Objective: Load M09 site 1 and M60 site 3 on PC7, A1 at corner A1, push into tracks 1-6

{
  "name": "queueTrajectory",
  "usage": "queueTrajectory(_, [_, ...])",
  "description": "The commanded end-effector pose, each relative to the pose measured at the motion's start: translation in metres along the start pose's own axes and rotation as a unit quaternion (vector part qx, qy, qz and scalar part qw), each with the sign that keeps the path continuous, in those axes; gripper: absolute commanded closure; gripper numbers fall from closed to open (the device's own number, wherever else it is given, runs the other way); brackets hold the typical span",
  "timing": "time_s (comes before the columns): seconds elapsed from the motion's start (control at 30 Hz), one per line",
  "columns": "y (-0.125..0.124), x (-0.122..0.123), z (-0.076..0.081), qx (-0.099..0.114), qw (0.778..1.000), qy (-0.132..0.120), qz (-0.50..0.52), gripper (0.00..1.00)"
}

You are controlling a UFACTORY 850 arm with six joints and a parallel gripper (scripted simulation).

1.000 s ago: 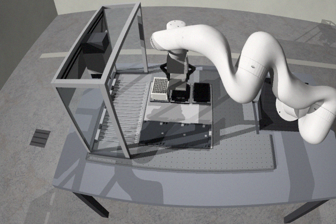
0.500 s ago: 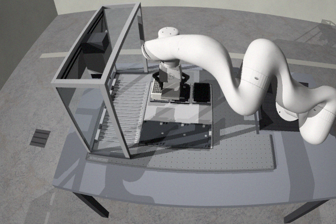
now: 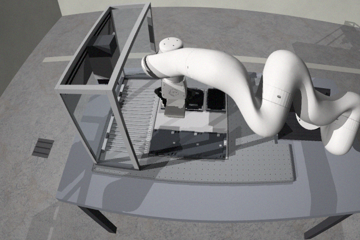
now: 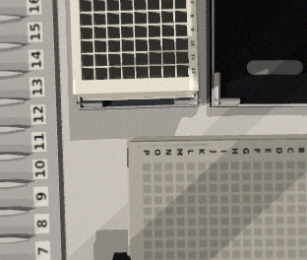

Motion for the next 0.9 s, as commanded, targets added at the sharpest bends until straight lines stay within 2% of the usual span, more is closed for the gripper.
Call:
queueTrajectory(0.0, [-0.006,0.017,0.001,-0.001,1.000,0.000,0.000,1.00])
queueTrajectory(0.43, [-0.024,0.080,0.001,-0.001,1.000,0.000,0.000,1.00])
queueTrajectory(0.5, [-0.024,0.080,0.001,-0.001,1.000,0.000,0.000,1.00])
queueTrajectory(0.77, [-0.035,0.118,0.001,-0.001,1.000,0.000,0.000,1.00])
queueTrajectory(0.87, [-0.036,0.120,0.001,-0.001,1.000,0.000,0.000,1.00])
Point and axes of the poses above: the point where the finger pads meet when closed, its own z axis back along the fingers, its own y axis across the jaws, x = y × z, the point moved 7 cm from there along z, back along the fingers, and after that the axes turned 7 degrees about -z, right-handed, at the moved point
